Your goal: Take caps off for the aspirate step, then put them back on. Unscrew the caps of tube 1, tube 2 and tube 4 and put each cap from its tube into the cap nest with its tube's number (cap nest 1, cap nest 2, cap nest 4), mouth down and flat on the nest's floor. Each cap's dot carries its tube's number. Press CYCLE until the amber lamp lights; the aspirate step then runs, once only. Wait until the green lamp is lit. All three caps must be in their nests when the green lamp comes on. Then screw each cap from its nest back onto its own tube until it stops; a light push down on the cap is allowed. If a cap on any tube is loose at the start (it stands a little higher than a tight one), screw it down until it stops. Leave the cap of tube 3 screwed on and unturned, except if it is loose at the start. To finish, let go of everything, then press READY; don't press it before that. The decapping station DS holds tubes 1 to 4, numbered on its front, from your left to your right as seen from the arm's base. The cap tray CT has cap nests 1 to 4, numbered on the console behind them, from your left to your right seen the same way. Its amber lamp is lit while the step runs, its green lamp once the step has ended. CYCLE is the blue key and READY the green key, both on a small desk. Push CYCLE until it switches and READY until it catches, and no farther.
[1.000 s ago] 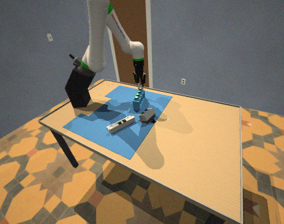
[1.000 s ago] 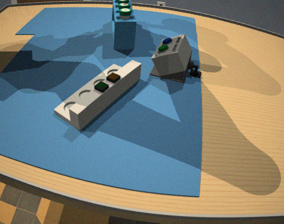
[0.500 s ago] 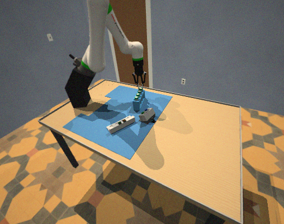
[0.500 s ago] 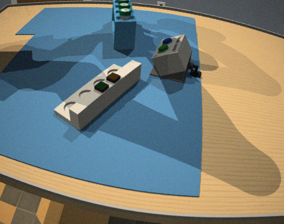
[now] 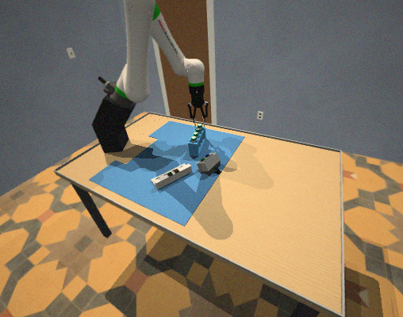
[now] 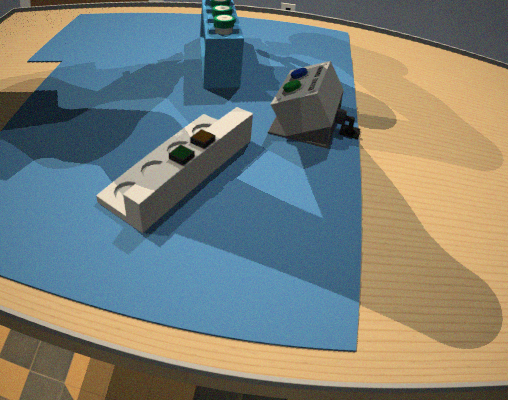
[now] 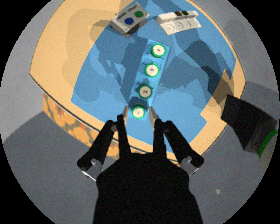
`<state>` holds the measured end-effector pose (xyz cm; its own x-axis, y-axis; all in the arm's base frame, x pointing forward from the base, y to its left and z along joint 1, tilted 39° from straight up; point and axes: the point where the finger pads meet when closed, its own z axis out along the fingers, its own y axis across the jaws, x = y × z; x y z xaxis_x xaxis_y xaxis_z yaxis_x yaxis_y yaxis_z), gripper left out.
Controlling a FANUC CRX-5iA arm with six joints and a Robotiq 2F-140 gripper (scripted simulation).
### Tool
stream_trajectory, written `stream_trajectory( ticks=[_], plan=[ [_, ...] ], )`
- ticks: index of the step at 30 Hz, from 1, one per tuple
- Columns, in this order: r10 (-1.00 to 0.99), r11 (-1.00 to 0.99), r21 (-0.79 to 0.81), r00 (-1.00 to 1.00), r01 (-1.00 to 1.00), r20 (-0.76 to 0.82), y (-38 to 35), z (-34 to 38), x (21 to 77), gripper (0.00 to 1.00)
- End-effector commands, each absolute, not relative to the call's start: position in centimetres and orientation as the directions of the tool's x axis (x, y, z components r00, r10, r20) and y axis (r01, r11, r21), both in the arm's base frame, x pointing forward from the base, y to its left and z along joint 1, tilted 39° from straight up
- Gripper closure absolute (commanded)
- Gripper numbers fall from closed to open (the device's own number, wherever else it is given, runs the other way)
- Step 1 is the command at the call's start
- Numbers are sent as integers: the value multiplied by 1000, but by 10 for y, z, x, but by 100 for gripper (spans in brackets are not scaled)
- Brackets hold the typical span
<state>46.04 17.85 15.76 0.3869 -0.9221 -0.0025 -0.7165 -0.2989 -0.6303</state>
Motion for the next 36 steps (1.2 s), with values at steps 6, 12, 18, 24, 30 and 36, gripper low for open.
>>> stream_trajectory(
  ticks=[6, 12, 18, 24, 30, 36],
  plan=[
    [-967, -61, -610, 198, -790, -158, 178, 159, 460, 65],
    [-968, -50, -608, 188, -792, -166, 178, 161, 458, 65],
    [-968, -50, -608, 188, -792, -166, 177, 164, 456, 65],
    [-968, -50, -608, 188, -792, -166, 177, 164, 456, 100],
    [-968, -50, -608, 188, -792, -166, 177, 164, 456, 100],
    [-968, -50, -608, 188, -792, -166, 177, 164, 456, 100]
  ],
)
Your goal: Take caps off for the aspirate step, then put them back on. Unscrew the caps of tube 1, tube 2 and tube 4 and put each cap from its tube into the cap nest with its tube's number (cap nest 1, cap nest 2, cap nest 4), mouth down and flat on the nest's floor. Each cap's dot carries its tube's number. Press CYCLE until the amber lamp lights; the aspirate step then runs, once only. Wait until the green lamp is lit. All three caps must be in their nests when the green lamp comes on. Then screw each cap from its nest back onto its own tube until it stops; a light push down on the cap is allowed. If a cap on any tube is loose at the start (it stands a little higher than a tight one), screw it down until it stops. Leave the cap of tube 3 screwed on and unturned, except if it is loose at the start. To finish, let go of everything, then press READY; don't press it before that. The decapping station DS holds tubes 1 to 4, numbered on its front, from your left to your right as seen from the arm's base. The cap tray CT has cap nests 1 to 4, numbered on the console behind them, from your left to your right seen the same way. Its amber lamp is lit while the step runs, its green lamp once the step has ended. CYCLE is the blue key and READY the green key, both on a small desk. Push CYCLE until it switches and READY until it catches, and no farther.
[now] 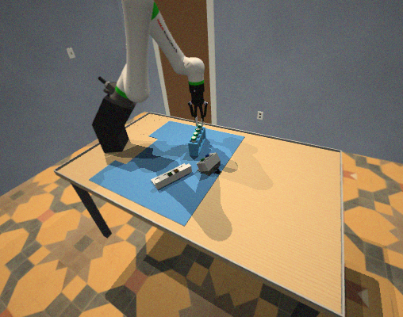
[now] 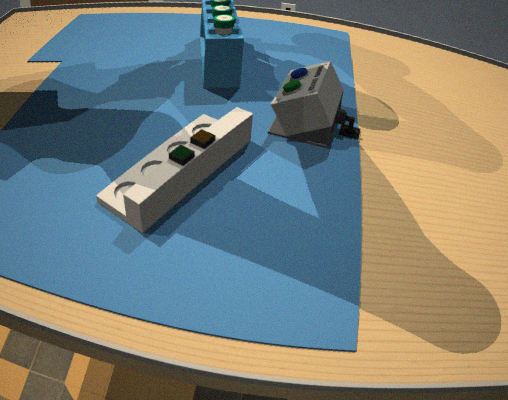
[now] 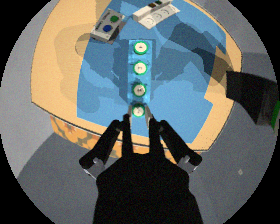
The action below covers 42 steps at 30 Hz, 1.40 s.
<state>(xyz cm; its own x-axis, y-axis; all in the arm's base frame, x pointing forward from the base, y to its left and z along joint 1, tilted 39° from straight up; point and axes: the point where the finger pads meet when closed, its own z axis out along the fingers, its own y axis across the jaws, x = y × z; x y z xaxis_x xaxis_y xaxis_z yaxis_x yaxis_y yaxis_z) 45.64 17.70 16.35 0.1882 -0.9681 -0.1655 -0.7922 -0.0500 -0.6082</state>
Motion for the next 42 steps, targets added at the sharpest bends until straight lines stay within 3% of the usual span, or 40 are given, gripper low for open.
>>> stream_trajectory(
  ticks=[1, 16, 19, 22, 32, 42],
  plan=[
    [-968, -50, -608, 188, -792, -166, 177, 164, 456, 100],
    [-968, -50, -608, 188, -792, -166, 168, 191, 436, 100],
    [-961, -130, -620, 254, -774, -114, 160, 189, 437, 100],
    [-898, -364, -629, 437, -687, 43, 136, 184, 439, 100],
    [-675, -696, -558, 677, -452, 293, 96, 174, 444, 100],
    [-596, -765, -523, 722, -376, 352, 47, 163, 449, 100]
  ],
)
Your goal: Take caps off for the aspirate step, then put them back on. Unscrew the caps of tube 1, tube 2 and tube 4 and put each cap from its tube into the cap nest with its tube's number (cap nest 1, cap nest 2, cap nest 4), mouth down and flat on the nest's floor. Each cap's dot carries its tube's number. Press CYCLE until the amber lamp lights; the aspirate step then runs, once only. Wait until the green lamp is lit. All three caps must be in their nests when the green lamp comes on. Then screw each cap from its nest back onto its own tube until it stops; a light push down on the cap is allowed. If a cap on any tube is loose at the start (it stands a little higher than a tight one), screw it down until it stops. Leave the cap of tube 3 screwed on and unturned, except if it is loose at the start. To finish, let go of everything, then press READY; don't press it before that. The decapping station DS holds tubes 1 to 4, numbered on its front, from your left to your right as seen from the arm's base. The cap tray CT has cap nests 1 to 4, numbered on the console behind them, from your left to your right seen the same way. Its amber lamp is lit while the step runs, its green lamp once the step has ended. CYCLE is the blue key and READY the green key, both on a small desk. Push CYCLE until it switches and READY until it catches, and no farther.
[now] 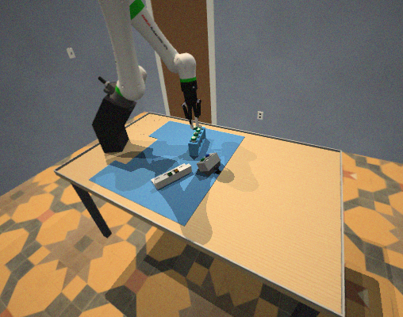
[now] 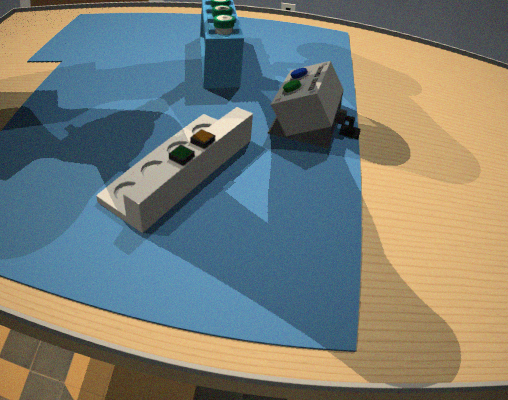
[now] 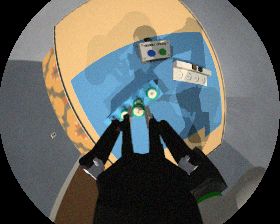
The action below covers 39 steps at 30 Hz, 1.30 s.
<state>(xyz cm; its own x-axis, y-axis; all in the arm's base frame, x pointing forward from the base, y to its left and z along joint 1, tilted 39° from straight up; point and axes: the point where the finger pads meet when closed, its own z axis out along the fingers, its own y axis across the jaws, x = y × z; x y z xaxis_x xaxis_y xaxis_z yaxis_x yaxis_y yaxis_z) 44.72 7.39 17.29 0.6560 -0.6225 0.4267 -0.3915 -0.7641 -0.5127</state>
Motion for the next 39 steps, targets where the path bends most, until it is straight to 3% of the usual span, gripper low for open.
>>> stream_trajectory(
  ticks=[1, 39],
  plan=[
    [-596, -765, -523, 722, -376, 352, 47, 163, 449, 100],
    [-596, -765, -523, 722, -376, 352, -148, 117, 471, 100]
  ],
)
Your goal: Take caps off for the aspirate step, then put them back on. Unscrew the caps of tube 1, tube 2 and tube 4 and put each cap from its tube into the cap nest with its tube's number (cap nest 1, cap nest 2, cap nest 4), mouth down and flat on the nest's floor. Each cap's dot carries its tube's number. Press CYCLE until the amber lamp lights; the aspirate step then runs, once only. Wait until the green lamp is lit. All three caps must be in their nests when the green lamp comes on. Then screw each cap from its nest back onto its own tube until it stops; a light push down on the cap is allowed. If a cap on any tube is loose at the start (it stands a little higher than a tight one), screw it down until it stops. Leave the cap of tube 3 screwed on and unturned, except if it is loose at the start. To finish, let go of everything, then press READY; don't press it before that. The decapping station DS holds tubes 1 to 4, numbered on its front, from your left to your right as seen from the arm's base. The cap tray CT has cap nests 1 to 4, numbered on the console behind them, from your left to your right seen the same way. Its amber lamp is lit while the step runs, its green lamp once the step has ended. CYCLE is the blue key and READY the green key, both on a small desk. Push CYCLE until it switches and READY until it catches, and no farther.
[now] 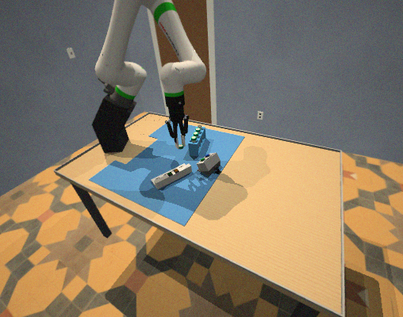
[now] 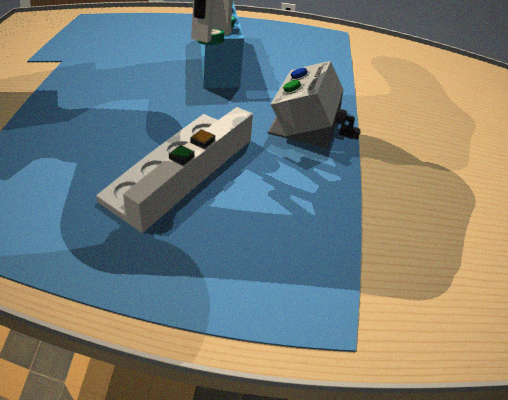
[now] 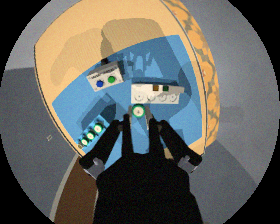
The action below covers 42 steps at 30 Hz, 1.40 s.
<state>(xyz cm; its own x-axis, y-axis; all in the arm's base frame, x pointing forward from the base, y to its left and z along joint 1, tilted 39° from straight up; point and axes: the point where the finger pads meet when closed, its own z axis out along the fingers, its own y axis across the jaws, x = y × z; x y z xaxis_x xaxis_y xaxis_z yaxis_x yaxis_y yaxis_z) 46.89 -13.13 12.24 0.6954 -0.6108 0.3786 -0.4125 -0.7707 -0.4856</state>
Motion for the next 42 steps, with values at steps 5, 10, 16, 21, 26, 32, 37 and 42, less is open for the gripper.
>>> stream_trajectory(
  ticks=[5, 10, 16, 21, 26, 32, 37, 42],
  plan=[
    [-596, -765, -523, 722, -376, 352, -148, 117, 471, 100],
    [-596, -765, -523, 722, -376, 352, -147, 113, 474, 100],
    [-596, -765, -523, 722, -376, 352, -140, 90, 491, 100],
    [-596, -765, -523, 722, -376, 352, -134, 70, 506, 100],
    [-596, -765, -523, 722, -376, 352, -130, 59, 514, 100],
    [-596, -765, -523, 722, -376, 352, -123, 36, 532, 100],
    [-596, -765, -523, 722, -376, 352, -117, 18, 545, 100],
    [-596, -765, -523, 722, -376, 352, -117, 18, 545, 100]
  ],
)
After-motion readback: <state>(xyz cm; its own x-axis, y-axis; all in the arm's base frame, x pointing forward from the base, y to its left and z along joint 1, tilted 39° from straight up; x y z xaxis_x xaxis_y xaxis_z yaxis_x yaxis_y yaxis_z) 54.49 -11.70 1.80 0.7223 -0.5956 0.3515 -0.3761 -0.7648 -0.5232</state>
